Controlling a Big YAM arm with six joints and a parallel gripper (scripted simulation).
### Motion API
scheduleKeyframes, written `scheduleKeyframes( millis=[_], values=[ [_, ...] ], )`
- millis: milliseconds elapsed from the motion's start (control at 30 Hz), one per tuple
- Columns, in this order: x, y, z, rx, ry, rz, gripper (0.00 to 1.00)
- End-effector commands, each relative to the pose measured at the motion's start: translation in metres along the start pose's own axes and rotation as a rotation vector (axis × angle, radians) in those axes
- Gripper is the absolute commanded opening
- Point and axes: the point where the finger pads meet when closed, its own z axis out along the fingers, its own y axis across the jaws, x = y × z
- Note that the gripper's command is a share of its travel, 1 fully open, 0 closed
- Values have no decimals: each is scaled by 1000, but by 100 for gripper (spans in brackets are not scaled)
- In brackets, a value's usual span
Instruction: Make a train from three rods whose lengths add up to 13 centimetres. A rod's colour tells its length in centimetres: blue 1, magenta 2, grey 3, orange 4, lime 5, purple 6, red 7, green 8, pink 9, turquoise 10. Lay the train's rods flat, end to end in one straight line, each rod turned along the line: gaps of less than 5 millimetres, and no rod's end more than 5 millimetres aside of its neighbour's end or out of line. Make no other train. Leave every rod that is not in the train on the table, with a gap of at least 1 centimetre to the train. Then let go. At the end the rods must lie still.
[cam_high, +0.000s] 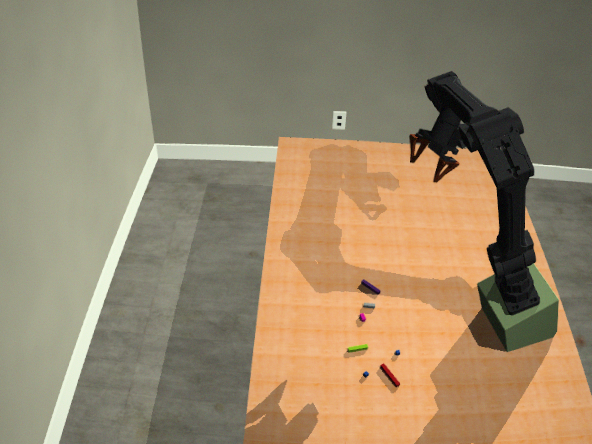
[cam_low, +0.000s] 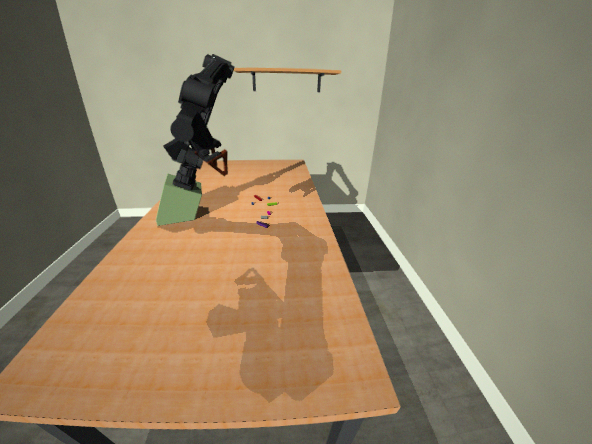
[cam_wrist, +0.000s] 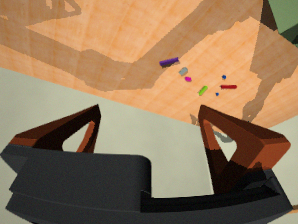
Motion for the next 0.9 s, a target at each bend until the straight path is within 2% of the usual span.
scheduleKeyframes(
  millis=[0,533,567,700,867],
  values=[
    [1,1,-3,-7,-3,-4,100],
    [1,1,-3,-7,-3,-4,100],
    [5,9,-11,-26,-15,-25,100],
    [9,1,2,-4,-24,-82,100],
    [16,-3,22,38,-53,-235,100]
  ],
)
